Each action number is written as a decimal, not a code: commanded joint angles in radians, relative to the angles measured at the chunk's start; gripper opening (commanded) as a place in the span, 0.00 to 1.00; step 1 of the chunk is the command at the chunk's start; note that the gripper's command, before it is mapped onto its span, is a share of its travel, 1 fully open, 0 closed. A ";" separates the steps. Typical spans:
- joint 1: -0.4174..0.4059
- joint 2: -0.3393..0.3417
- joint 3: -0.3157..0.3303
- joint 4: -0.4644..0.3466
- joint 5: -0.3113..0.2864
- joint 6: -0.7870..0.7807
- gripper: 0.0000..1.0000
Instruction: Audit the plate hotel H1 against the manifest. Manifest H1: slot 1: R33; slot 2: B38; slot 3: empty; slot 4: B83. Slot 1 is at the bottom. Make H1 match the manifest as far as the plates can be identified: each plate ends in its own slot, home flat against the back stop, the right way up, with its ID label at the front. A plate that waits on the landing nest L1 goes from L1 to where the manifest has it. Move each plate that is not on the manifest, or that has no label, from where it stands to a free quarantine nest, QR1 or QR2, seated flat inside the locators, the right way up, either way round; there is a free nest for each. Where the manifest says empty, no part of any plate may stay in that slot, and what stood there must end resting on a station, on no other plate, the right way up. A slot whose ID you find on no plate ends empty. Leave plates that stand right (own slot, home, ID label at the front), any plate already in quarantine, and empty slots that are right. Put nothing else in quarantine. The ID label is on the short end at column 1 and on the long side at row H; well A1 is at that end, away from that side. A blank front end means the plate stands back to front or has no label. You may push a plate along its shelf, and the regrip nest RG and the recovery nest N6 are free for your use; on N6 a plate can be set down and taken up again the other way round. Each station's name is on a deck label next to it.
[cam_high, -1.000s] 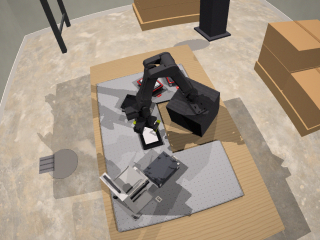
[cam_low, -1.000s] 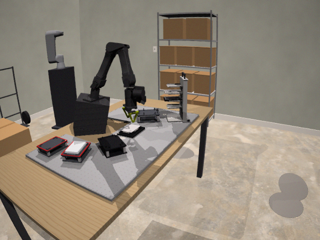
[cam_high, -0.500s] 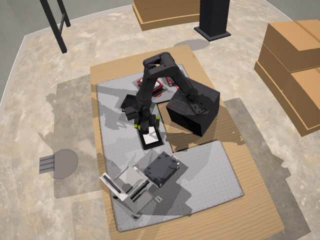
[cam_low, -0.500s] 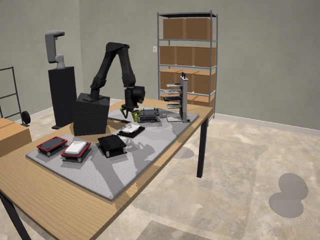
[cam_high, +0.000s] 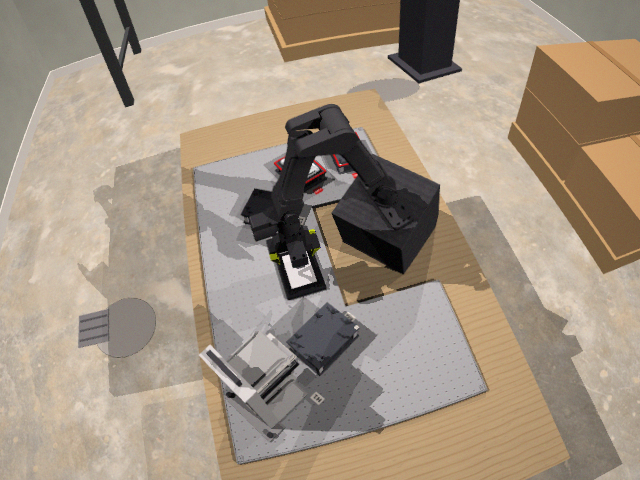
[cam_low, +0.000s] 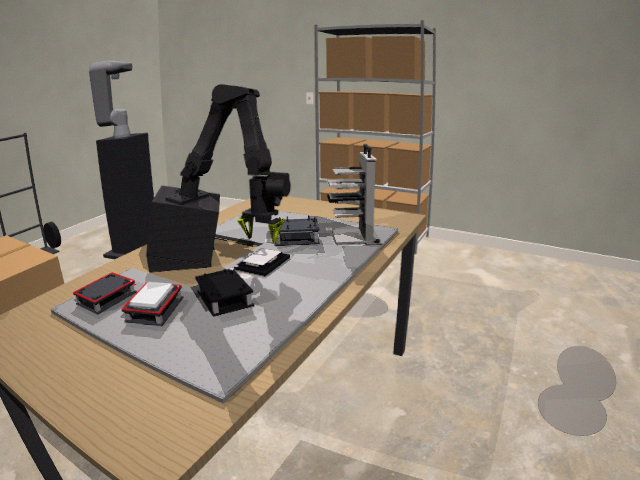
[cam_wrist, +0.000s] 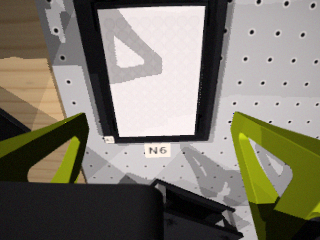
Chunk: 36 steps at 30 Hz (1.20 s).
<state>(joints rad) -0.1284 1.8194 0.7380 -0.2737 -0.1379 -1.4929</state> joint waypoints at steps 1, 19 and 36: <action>0.012 0.030 -0.024 0.023 -0.001 -0.025 1.00; 0.022 0.112 -0.026 0.108 0.001 -0.005 1.00; 0.033 0.200 -0.009 0.193 0.003 0.006 1.00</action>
<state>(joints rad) -0.1059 1.9953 0.7383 -0.1055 -0.1333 -1.4937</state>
